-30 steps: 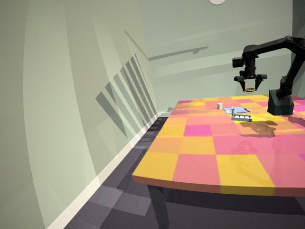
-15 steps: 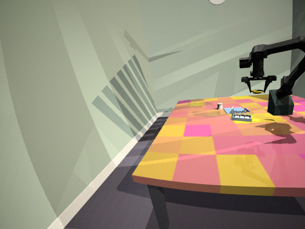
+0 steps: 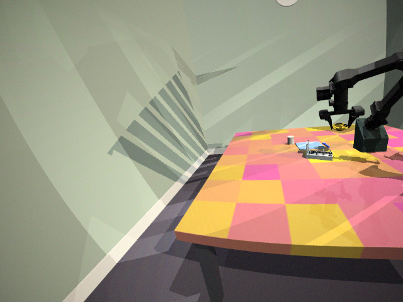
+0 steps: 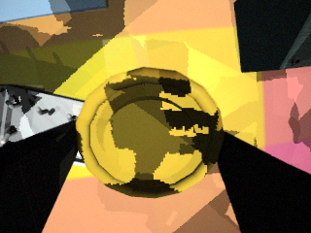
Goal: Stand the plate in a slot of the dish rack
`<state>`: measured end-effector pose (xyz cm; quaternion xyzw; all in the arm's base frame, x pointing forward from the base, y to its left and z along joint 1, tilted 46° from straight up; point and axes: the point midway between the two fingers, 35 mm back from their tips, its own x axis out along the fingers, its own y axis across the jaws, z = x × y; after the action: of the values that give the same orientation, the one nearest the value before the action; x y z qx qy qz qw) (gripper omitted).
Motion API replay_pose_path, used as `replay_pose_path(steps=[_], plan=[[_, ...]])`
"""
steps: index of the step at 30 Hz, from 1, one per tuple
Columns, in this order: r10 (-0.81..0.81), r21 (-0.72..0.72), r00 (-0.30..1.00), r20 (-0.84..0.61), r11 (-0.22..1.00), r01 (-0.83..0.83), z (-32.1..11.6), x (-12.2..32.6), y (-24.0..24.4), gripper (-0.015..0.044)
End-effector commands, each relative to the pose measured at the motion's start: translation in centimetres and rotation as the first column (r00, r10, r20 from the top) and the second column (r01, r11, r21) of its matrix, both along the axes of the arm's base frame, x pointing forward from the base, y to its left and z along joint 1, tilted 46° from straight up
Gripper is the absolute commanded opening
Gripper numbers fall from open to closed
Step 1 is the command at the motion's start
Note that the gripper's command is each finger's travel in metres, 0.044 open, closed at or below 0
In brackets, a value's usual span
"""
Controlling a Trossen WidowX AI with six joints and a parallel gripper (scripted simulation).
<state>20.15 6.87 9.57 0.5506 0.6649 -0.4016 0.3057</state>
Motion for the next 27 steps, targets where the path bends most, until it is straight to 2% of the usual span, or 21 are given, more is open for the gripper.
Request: replay_pose_path(steps=[1,14,27], plan=[[0.059,-0.078,0.998,0.03,0.995,-0.056,-1.2,-0.2,0.1,0.0],[0.264,-0.329,0.956,0.125,0.92,-0.212,-4.6,-0.2,0.4,0.0],[0.447,-0.554,0.866,0.225,0.79,-0.263,-6.8,0.5,1.1,0.0]])
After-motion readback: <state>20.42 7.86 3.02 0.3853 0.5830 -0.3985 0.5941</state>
